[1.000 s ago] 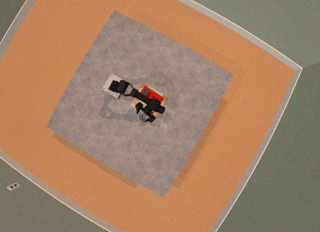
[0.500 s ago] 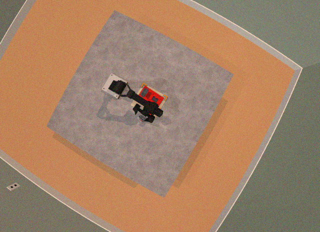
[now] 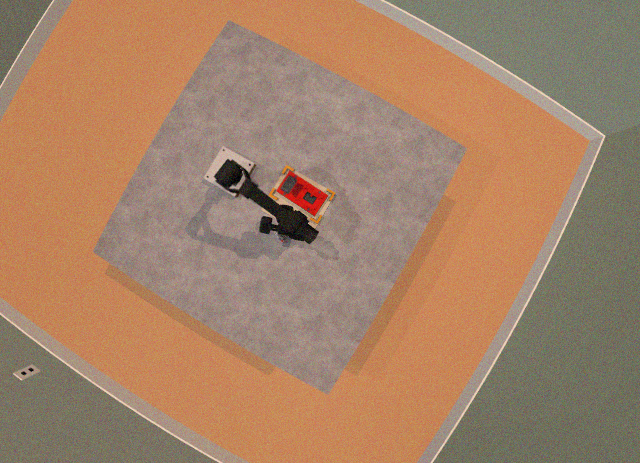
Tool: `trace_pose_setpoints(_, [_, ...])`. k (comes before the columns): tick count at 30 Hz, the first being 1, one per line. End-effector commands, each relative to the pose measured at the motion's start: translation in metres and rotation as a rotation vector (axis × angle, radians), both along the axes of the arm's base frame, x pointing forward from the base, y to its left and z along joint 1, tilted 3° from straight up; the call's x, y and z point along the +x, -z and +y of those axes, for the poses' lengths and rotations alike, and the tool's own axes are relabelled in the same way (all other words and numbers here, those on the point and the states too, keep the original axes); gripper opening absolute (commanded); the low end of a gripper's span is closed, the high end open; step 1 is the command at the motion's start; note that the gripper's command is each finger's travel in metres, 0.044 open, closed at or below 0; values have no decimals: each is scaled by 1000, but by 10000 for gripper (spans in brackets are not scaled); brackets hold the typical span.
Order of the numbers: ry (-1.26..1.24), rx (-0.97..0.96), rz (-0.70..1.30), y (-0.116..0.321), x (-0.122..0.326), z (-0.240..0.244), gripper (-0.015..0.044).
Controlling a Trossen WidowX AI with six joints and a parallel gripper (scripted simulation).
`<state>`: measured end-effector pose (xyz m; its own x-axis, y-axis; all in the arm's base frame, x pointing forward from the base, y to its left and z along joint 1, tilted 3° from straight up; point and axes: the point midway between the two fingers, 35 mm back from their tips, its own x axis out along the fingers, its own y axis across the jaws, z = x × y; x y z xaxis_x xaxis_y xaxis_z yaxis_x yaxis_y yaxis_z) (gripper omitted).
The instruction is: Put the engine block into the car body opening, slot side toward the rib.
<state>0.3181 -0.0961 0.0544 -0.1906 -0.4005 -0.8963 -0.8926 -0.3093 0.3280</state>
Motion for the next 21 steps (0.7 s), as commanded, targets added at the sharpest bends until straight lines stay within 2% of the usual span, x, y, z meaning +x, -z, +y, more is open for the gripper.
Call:
trace_pose_setpoints(1, [-116,93,17,-5,0,-2,440])
trace_pose_setpoints(21, [-711,389,-23,-32,1,-9,440])
